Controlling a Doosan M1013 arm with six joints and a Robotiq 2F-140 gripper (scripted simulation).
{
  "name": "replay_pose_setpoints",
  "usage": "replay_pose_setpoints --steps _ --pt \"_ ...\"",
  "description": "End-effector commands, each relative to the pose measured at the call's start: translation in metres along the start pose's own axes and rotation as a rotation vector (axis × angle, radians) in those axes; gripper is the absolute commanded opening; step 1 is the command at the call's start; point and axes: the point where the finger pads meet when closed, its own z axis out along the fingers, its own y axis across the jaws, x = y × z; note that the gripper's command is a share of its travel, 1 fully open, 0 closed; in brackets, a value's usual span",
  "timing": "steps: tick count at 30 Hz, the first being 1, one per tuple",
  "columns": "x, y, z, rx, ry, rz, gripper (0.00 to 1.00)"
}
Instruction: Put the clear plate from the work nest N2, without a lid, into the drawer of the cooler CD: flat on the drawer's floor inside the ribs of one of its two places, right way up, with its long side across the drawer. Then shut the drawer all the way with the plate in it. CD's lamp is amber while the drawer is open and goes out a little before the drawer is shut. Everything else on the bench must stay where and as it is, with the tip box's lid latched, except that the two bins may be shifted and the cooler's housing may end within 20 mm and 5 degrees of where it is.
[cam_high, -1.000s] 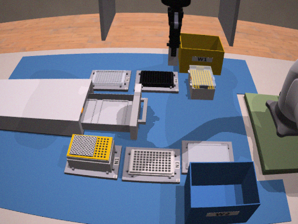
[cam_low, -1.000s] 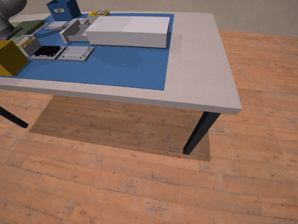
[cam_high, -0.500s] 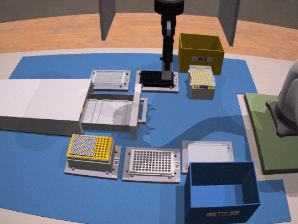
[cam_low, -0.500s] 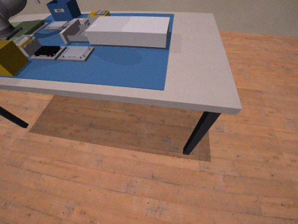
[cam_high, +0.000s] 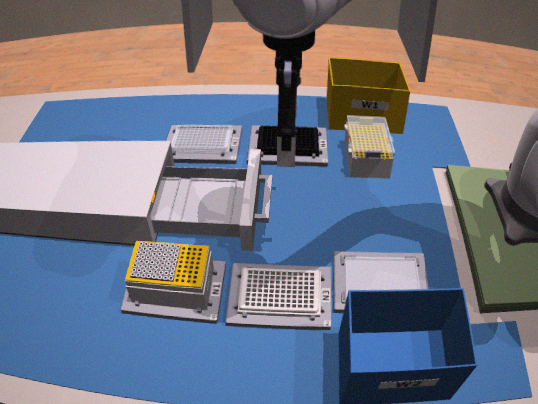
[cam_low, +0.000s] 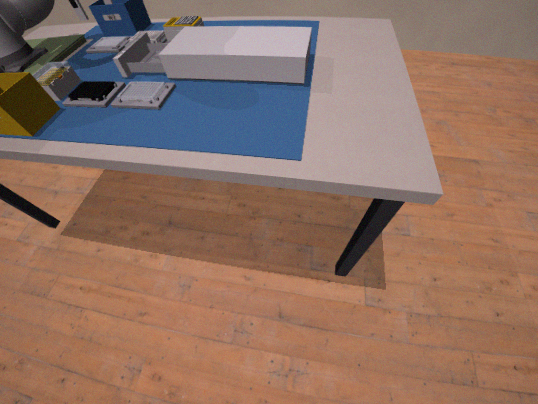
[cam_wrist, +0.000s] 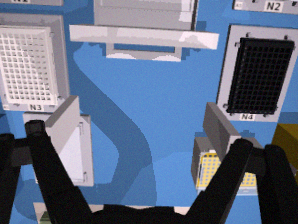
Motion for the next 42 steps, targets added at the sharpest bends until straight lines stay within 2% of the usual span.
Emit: replay_pose_setpoints --steps 1,15,26,42 --pt "0.007 0.000 0.011 0.000 0.000 0.000 0.87" --pt "0.034 -0.002 0.050 0.000 0.000 0.000 0.87" --pt "0.034 -0.002 0.050 0.000 0.000 0.000 0.87" --pt "0.034 -0.002 0.070 0.000 0.000 0.000 0.87"
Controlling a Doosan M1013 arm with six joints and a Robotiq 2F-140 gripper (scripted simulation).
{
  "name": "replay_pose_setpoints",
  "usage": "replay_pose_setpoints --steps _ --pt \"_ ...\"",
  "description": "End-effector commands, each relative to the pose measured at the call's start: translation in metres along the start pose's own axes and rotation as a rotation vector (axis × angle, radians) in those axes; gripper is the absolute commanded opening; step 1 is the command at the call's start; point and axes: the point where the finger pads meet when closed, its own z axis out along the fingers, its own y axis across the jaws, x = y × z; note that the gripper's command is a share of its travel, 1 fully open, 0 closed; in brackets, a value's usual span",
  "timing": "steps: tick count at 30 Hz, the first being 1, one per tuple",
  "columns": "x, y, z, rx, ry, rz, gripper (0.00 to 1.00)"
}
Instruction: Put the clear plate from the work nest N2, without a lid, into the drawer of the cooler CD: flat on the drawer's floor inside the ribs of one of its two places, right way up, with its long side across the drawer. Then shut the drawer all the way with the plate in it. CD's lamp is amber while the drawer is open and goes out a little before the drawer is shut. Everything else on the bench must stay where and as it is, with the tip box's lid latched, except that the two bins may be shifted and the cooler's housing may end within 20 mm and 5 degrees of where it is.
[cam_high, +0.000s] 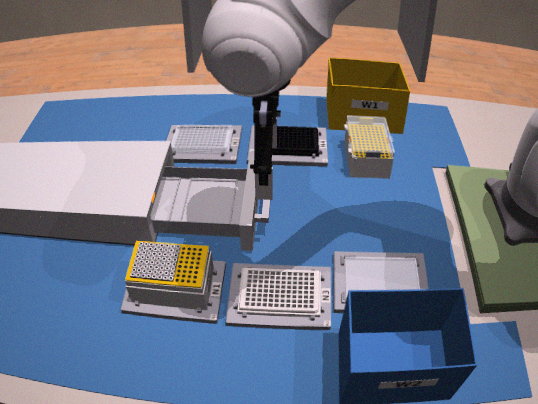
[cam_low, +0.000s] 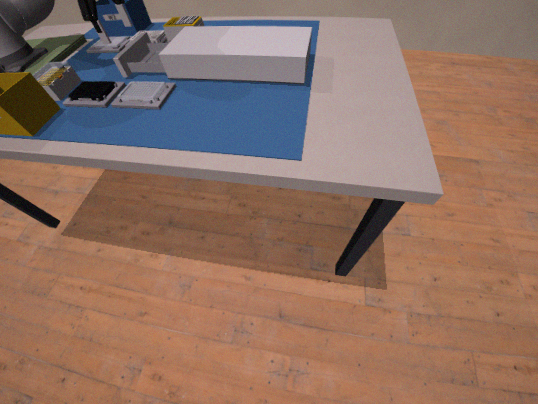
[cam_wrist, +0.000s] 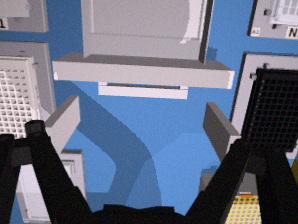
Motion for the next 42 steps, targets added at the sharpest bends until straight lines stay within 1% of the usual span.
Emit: replay_pose_setpoints --steps 1,16,18,42 --pt "0.000 0.000 0.001 0.000 0.000 0.000 0.87" --pt "0.000 0.000 0.021 0.000 0.000 0.000 0.87" --pt "0.000 0.000 0.021 0.000 0.000 0.000 0.87" --pt "0.000 0.000 0.051 0.000 0.000 0.000 0.87"
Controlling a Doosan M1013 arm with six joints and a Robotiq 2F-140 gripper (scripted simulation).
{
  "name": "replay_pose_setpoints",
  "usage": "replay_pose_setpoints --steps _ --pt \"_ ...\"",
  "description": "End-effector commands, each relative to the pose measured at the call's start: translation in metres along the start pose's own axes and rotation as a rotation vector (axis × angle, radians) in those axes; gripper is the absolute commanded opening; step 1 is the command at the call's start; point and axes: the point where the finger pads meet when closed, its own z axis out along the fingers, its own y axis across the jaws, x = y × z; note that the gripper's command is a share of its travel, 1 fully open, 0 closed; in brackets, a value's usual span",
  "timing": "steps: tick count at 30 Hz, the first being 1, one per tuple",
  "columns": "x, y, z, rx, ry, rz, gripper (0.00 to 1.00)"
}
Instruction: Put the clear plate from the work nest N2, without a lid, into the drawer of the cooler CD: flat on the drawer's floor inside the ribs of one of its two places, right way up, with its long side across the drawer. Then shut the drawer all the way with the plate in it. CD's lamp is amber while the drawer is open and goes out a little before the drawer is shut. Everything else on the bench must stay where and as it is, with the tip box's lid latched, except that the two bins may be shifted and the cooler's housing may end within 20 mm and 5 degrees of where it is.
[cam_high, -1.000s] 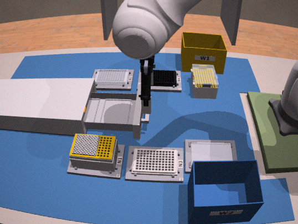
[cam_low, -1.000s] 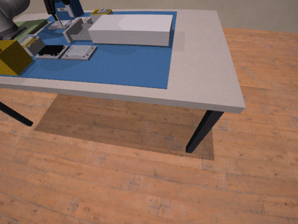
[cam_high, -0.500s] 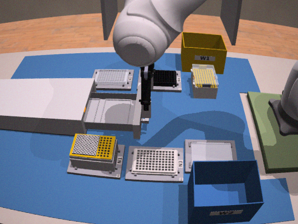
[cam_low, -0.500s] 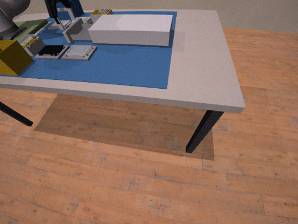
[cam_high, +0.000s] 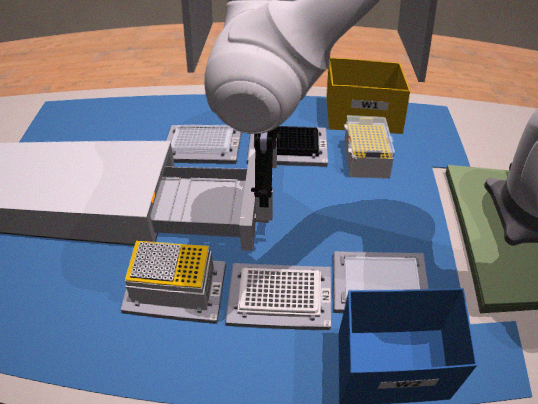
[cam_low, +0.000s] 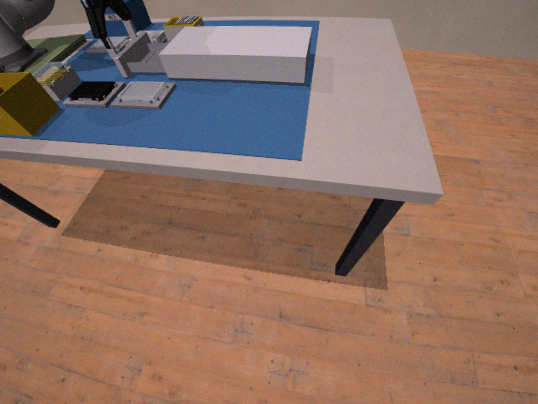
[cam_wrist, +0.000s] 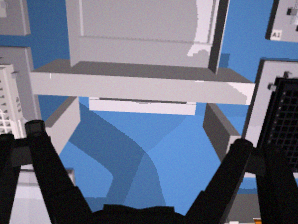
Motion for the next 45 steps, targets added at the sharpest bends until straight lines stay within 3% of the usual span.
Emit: replay_pose_setpoints --steps 1,17,27,28,45 --pt "0.000 0.000 0.004 0.000 0.000 0.000 0.87" --pt "0.000 0.000 0.023 0.000 0.000 0.000 0.87" --pt "0.000 0.000 0.023 0.000 0.000 0.000 0.87" --pt "0.000 0.000 0.023 0.000 0.000 0.000 0.66" --pt "0.000 0.000 0.023 0.000 0.000 0.000 0.59"
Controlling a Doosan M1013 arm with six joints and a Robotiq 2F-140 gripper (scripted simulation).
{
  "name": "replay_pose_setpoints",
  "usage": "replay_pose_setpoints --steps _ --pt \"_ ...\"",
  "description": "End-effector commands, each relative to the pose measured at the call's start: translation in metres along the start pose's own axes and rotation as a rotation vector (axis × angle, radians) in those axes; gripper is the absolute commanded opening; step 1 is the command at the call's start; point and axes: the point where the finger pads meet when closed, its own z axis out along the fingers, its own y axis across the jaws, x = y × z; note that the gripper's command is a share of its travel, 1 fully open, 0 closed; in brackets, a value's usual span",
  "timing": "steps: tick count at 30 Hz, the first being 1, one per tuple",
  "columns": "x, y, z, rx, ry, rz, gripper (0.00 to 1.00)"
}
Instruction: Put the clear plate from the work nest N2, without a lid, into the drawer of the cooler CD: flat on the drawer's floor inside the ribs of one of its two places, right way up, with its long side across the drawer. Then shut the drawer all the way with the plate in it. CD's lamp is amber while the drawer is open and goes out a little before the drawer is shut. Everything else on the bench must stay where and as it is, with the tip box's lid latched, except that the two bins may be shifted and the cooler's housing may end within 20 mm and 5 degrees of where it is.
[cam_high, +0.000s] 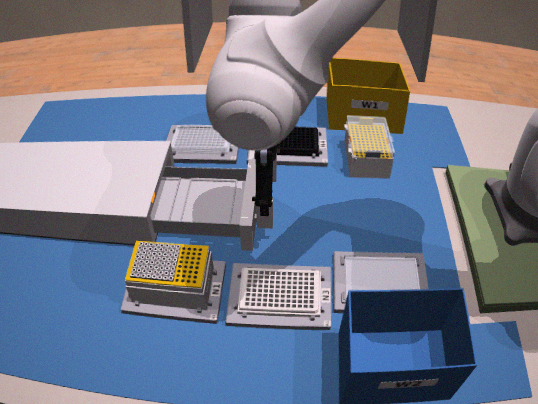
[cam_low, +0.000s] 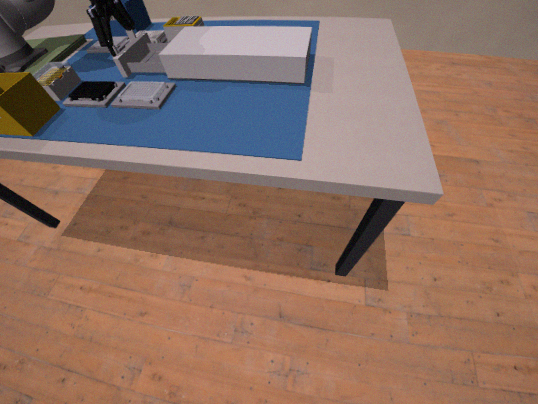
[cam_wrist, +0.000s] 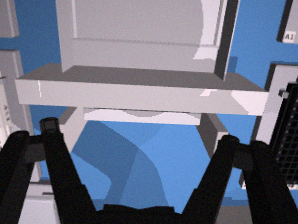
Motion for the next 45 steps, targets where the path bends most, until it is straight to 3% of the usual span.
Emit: replay_pose_setpoints --steps 1,8,9,45 --pt "0.0000 0.0000 0.0000 0.000 0.000 0.000 0.58" --pt "0.0000 0.0000 0.0000 0.000 0.000 0.000 0.55" --pt "0.0000 0.0000 0.0000 0.000 0.000 0.000 0.00" --pt "-0.0070 -0.0001 0.0000 0.000 0.000 0.000 0.00"
